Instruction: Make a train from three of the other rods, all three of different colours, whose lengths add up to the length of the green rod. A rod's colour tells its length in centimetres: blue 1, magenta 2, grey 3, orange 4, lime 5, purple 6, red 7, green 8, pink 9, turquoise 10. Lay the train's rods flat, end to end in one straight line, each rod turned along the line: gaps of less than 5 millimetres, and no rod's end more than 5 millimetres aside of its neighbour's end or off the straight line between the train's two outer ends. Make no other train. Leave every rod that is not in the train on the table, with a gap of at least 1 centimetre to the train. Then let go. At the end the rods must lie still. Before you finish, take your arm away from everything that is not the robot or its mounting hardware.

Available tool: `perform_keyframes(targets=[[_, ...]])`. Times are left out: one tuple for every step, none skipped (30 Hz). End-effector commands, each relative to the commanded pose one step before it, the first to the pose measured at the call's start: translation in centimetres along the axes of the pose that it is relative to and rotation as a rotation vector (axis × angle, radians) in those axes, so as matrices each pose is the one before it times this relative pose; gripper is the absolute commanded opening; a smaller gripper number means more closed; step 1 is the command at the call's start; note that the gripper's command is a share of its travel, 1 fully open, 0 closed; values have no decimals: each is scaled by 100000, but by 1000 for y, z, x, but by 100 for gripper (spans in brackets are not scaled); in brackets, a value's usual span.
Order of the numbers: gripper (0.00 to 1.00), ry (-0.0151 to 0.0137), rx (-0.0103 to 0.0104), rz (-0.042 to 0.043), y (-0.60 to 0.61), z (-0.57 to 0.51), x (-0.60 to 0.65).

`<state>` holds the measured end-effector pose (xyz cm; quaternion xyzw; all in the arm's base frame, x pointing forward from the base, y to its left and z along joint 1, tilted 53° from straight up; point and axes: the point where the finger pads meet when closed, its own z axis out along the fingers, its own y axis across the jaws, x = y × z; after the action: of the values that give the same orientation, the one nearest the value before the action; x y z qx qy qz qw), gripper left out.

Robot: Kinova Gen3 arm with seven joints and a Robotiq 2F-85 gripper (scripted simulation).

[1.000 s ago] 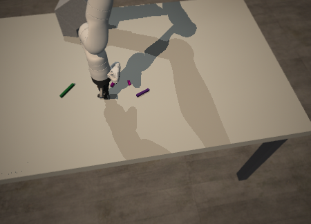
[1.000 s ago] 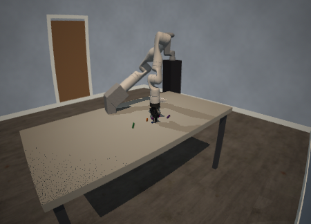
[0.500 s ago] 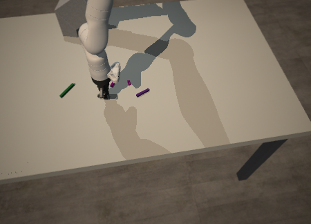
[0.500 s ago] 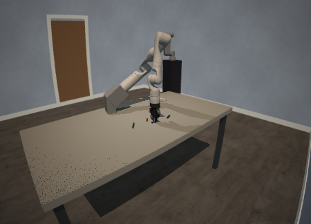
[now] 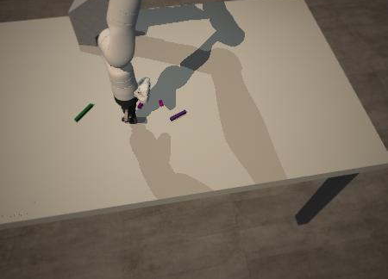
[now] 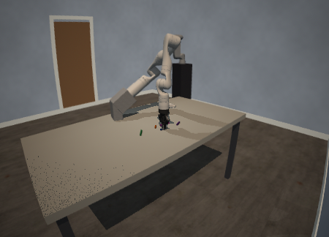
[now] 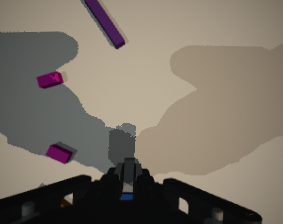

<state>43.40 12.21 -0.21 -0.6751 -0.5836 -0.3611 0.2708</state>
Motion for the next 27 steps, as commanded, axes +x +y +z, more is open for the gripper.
perform_keyframes(targets=[[5, -365, -241, -1529, 179, 156, -84], [5, 0, 0, 0, 0, 0, 0], [5, 0, 0, 0, 0, 0, 0], [5, 0, 0, 0, 0, 0, 0], [5, 0, 0, 0, 0, 0, 0], [8, 0, 0, 0, 0, 0, 0], [8, 0, 0, 0, 0, 0, 0], [8, 0, 0, 0, 0, 0, 0], [12, 0, 0, 0, 0, 0, 0], [12, 0, 0, 0, 0, 0, 0], [12, 0, 0, 0, 0, 0, 0], [16, 0, 0, 0, 0, 0, 0], [16, 0, 0, 0, 0, 0, 0], [16, 0, 0, 0, 0, 0, 0], [16, 0, 0, 0, 0, 0, 0], [16, 0, 0, 0, 0, 0, 0], [20, 0, 0, 0, 0, 0, 0], [20, 0, 0, 0, 0, 0, 0], [20, 0, 0, 0, 0, 0, 0], [24, 0, 0, 0, 0, 0, 0], [24, 0, 0, 0, 0, 0, 0], [24, 0, 0, 0, 0, 0, 0], [24, 0, 0, 0, 0, 0, 0], [24, 0, 0, 0, 0, 0, 0], [24, 0, 0, 0, 0, 0, 0], [24, 0, 0, 0, 0, 0, 0], [24, 0, 0, 0, 0, 0, 0]])
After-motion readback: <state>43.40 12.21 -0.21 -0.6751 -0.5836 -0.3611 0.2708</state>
